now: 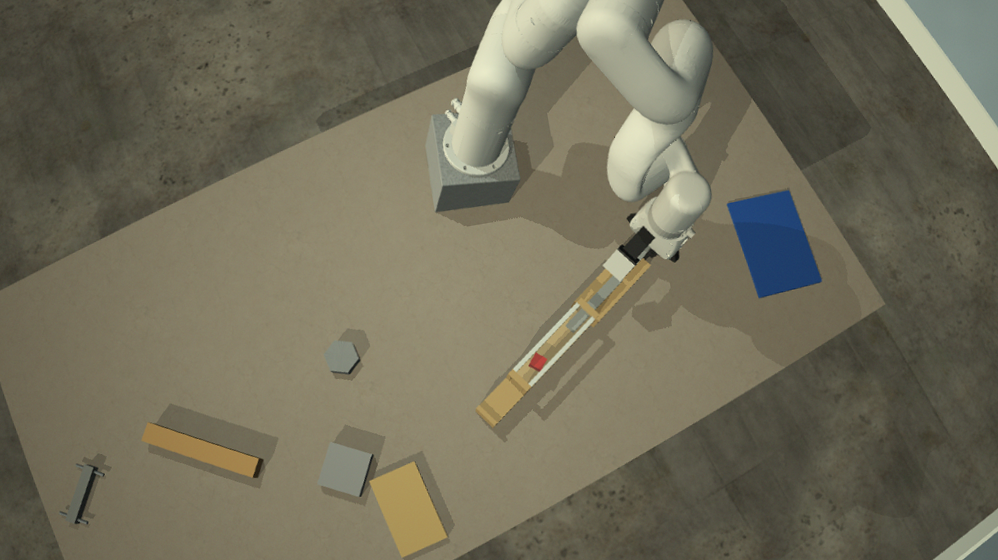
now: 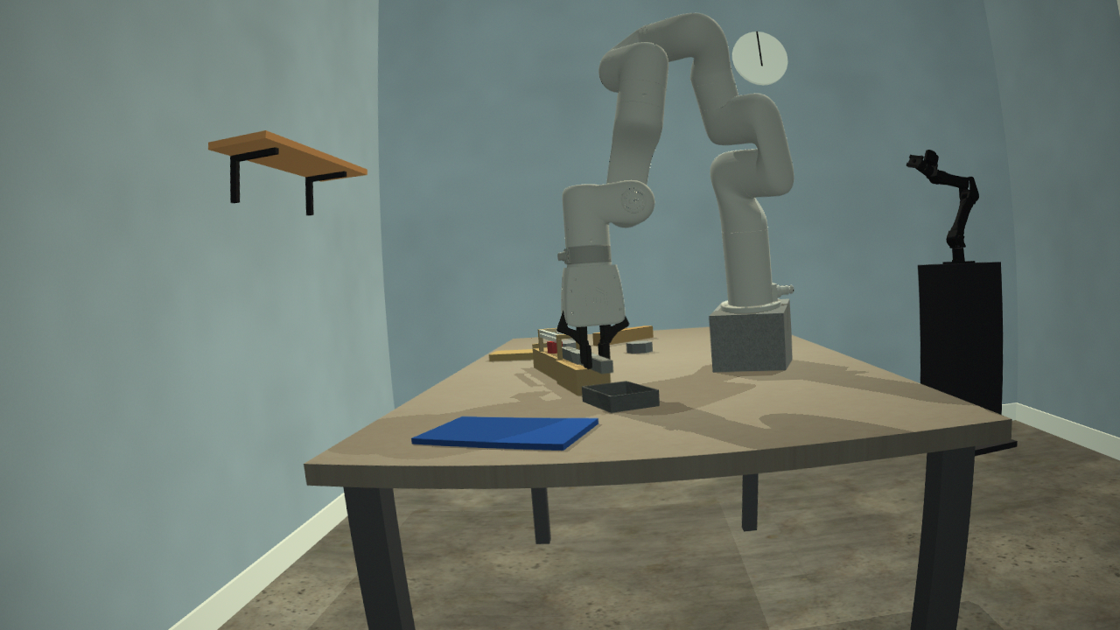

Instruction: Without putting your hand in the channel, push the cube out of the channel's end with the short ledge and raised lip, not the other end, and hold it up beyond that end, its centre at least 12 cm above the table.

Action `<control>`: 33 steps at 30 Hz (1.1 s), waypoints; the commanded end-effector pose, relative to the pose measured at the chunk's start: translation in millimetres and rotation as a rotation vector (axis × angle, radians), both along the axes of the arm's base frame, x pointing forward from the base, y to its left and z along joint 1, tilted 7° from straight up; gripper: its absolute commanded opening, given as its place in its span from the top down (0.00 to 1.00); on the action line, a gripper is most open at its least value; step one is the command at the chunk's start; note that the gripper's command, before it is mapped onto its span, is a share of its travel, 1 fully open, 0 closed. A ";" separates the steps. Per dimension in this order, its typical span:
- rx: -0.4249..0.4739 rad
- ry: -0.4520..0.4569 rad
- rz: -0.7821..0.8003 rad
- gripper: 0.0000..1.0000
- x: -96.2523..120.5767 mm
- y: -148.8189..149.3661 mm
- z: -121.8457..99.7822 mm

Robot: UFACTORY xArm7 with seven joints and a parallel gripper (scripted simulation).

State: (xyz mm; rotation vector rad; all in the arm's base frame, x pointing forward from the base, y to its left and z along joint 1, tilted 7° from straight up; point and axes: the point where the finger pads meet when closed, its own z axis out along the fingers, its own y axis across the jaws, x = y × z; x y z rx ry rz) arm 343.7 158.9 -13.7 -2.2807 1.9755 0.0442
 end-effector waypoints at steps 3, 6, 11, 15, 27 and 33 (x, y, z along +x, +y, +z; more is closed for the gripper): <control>0.001 -0.003 -0.001 1.00 1.4 -0.4 0.9; 0.001 -0.003 -0.001 1.00 1.5 -1.1 0.8; 0.001 -0.003 -0.001 1.00 2.0 -4.3 0.5; 0.001 -0.003 -0.001 1.00 2.7 -8.5 0.0; 0.001 -0.003 -0.001 1.00 5.4 -25.5 -1.8; 0.001 -0.003 -0.001 1.00 7.7 -39.7 -3.3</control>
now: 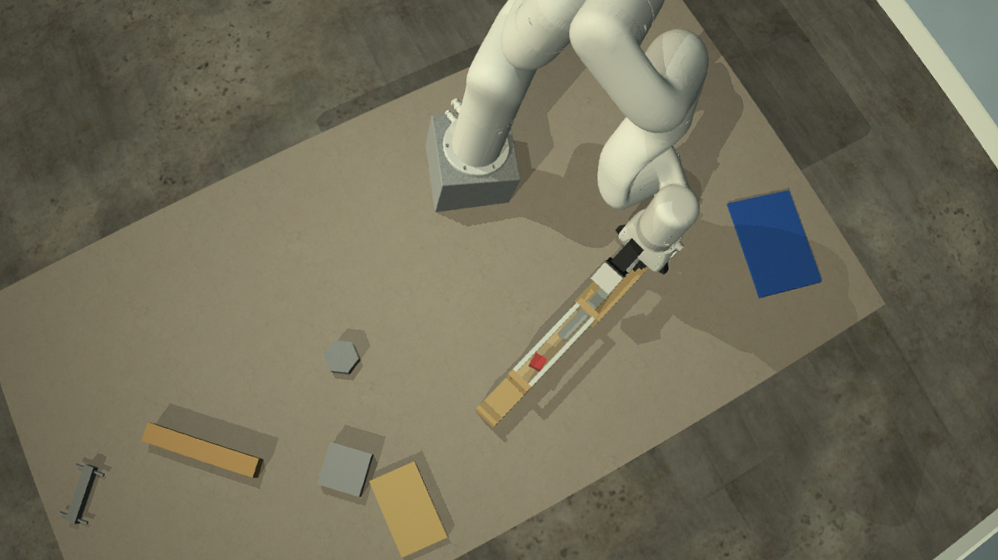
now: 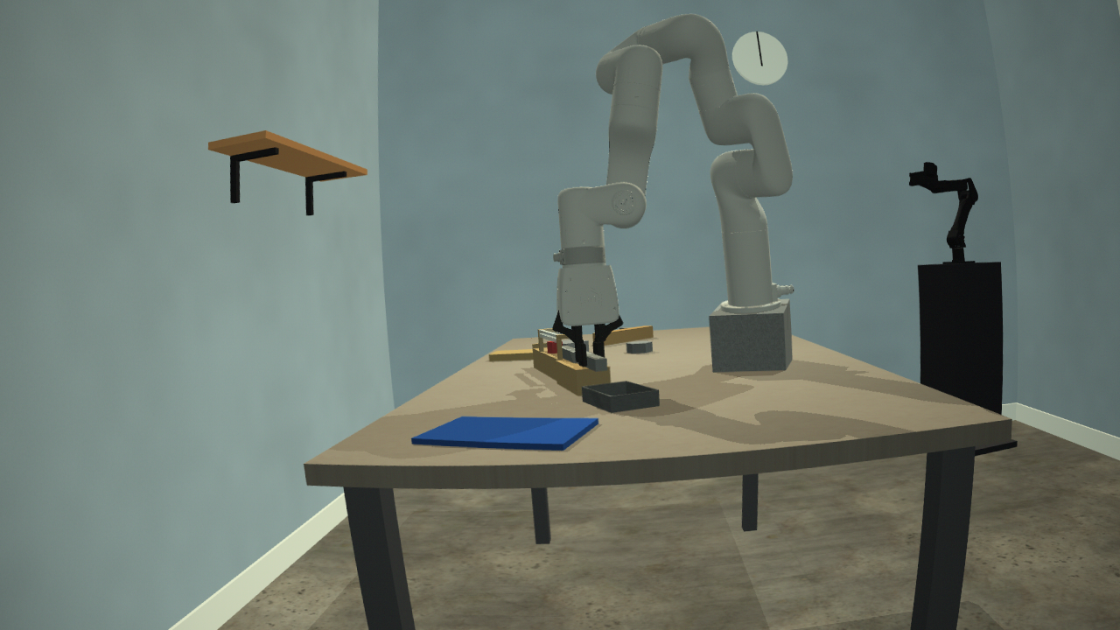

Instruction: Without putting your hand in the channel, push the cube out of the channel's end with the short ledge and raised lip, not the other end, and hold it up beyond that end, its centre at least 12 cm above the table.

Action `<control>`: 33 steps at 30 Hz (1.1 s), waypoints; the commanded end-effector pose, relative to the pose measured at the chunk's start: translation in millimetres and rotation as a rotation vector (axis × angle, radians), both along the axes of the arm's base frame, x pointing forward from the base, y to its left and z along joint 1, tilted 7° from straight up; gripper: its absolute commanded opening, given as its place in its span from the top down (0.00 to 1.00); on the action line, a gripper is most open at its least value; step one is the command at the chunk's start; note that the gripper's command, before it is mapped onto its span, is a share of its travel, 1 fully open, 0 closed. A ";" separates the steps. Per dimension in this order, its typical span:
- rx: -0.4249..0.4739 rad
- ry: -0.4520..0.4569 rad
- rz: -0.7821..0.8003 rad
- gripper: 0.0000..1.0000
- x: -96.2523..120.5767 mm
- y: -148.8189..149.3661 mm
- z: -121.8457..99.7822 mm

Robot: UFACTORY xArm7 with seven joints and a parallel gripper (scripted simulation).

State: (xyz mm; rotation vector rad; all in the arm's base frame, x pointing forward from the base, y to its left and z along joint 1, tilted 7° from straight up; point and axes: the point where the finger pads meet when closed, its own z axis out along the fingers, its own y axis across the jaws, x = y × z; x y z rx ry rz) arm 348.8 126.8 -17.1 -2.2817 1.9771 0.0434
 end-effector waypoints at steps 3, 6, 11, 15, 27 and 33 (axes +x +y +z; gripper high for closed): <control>0.003 -0.004 0.000 1.00 3.9 -15.6 -0.7; 0.003 -0.004 0.000 1.00 4.4 -18.4 -1.0; 0.003 -0.004 0.000 1.00 6.7 -32.7 -2.5; 0.003 -0.004 0.000 1.00 8.6 -44.7 -3.7; 0.003 -0.004 0.000 1.00 13.3 -73.9 -6.8; 0.003 -0.004 0.000 1.00 15.8 -89.3 -8.4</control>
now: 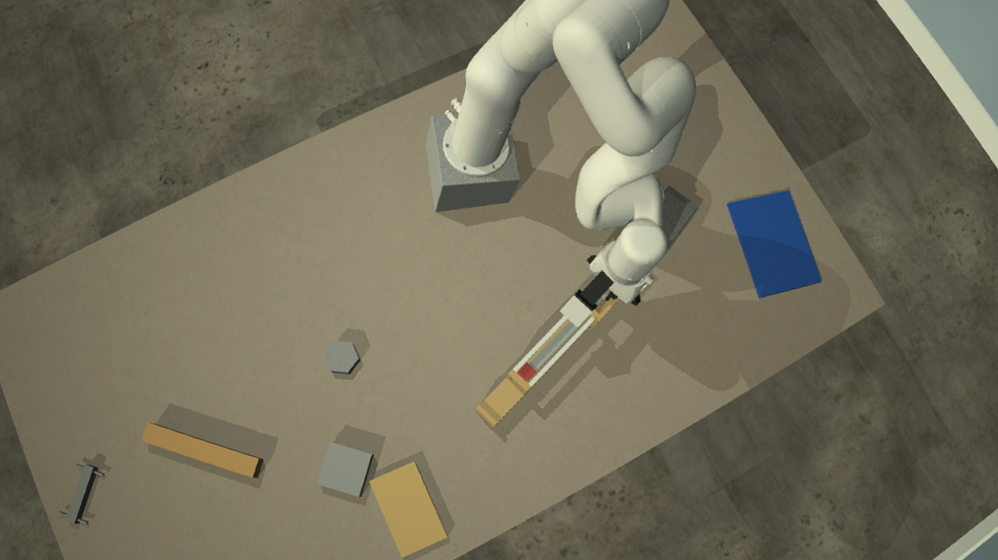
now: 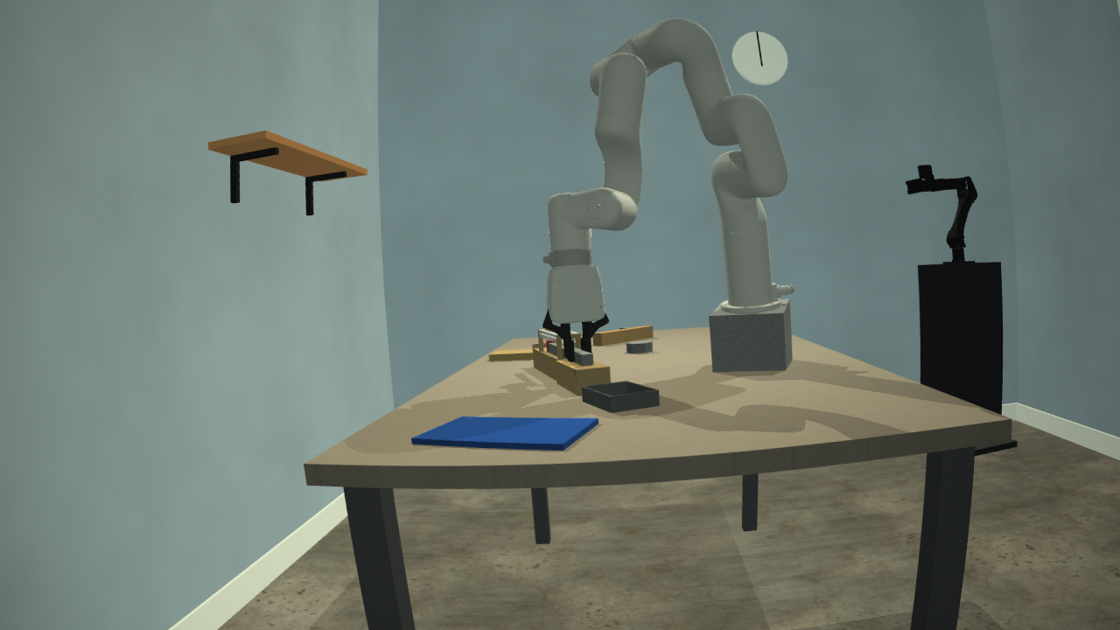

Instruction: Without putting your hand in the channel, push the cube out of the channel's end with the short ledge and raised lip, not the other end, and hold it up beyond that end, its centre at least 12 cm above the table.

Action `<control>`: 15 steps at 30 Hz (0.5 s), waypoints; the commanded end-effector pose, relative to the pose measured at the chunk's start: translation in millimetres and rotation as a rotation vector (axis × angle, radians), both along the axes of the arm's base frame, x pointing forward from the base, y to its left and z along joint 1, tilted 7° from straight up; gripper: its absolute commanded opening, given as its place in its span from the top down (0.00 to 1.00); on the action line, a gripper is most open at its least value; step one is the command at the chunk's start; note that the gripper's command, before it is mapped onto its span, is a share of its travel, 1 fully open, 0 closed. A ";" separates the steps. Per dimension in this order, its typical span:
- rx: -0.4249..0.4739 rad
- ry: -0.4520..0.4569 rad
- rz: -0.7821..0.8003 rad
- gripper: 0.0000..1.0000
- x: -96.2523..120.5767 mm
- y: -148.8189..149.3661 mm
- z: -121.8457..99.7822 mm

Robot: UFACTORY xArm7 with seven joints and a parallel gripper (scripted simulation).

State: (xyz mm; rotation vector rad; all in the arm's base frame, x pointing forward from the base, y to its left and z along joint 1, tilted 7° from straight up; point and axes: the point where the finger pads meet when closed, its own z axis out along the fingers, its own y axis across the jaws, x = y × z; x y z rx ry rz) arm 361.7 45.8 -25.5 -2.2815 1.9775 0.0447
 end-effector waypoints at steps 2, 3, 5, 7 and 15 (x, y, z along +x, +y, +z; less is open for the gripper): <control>0.003 -0.005 0.000 1.00 3.6 -12.8 -0.5; 0.003 -0.005 0.000 1.00 3.9 -14.9 -0.7; 0.003 -0.005 0.000 1.00 4.3 -16.9 -0.9; 0.003 -0.005 0.000 1.00 4.6 -18.9 -1.1; 0.003 -0.005 0.000 1.00 6.4 -30.2 -2.3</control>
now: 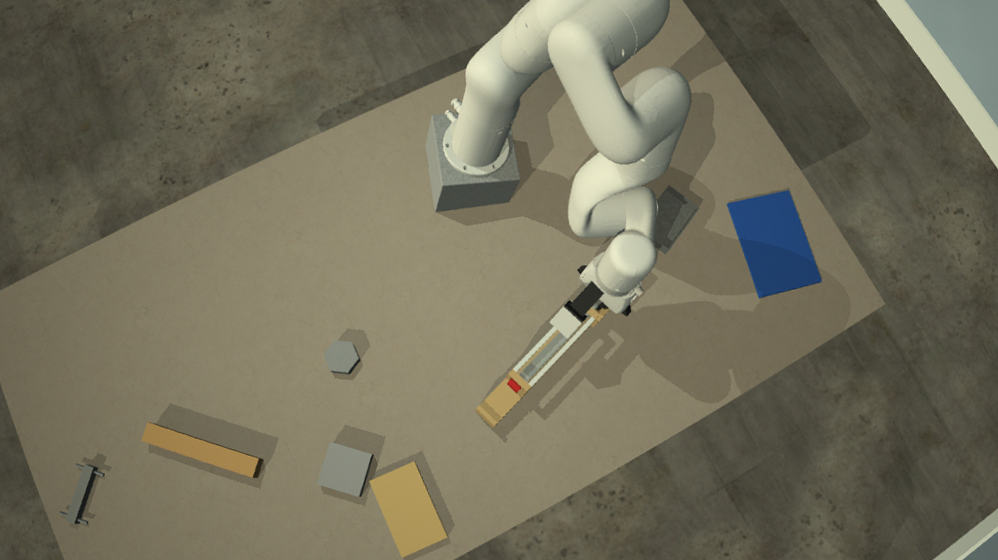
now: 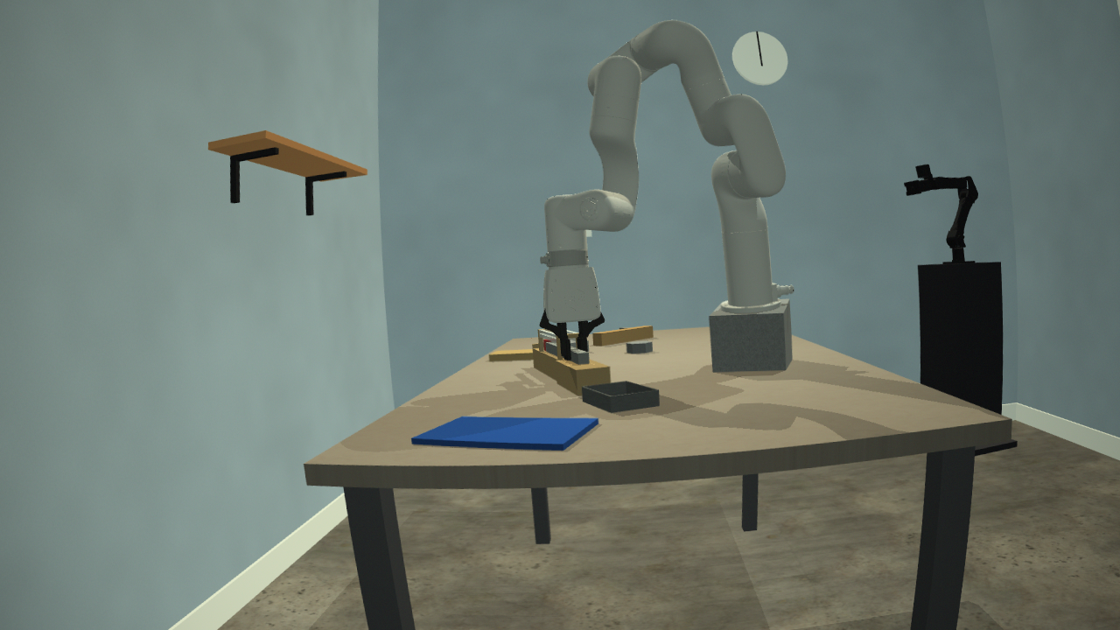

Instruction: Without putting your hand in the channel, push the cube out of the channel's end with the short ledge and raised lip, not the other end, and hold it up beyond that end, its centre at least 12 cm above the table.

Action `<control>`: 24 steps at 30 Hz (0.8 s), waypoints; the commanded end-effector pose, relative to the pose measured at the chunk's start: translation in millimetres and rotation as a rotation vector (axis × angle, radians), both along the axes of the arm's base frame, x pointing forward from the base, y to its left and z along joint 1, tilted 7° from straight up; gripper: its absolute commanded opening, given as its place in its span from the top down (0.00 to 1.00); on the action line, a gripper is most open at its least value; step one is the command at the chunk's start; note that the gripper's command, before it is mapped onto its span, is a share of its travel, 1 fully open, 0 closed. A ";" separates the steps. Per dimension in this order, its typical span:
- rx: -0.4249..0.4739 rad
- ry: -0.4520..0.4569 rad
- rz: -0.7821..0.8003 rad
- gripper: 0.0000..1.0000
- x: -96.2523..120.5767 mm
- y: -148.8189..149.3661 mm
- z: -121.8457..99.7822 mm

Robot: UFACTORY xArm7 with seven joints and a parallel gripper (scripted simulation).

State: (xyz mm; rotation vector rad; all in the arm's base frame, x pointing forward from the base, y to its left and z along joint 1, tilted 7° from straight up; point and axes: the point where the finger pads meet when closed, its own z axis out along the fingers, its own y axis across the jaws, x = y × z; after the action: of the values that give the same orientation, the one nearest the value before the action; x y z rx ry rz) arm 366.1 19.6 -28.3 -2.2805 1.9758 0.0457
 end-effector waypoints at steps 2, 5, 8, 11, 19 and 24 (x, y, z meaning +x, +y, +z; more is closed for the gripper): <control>0.001 -0.004 0.000 1.00 2.3 -5.8 0.3; 0.001 -0.004 0.000 1.00 2.6 -7.6 0.1; 0.001 -0.004 0.000 1.00 2.7 -8.0 0.1; 0.001 -0.004 0.000 1.00 2.8 -8.8 0.0; 0.001 -0.004 0.000 1.00 2.9 -9.1 0.0; 0.001 -0.004 0.000 1.00 2.9 -9.1 0.0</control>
State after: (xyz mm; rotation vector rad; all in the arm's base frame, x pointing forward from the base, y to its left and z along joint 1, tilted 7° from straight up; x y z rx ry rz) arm 367.6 10.8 -29.2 -2.2802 1.9747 0.0461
